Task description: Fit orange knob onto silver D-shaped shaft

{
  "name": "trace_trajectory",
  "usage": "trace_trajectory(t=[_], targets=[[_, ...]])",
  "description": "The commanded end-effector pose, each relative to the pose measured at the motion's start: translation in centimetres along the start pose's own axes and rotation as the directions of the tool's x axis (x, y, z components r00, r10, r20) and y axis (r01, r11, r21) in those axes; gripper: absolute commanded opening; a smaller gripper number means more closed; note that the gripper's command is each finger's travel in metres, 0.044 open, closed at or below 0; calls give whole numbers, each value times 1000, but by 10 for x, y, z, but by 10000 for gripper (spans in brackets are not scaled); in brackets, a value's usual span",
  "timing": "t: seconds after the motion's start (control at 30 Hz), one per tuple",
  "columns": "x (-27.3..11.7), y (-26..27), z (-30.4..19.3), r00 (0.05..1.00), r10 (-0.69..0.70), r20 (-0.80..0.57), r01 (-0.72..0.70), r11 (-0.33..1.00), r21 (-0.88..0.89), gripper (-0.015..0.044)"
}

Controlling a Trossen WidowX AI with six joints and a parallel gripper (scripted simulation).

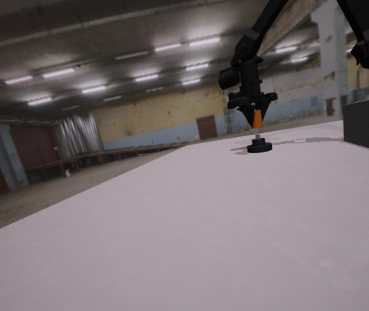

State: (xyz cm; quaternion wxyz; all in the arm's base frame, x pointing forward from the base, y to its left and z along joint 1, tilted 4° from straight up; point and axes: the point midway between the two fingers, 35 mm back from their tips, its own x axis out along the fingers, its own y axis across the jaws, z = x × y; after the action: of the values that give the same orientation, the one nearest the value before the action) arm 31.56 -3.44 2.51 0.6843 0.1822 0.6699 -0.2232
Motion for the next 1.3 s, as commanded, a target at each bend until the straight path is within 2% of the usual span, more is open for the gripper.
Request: trace_trajectory(t=[0.0, 0.3, 0.6, 1.27], targets=[[0, 1, 1, 1000, 0, 4, 0, 994, 108, 0], [0, 0, 2, 1000, -1, 4, -1, 939, 344, 0], [0, -1, 1, 1000, -1, 4, -2, 828, 560, 0], [0, 0, 2, 1000, -1, 4, -3, 423, 906, 0]])
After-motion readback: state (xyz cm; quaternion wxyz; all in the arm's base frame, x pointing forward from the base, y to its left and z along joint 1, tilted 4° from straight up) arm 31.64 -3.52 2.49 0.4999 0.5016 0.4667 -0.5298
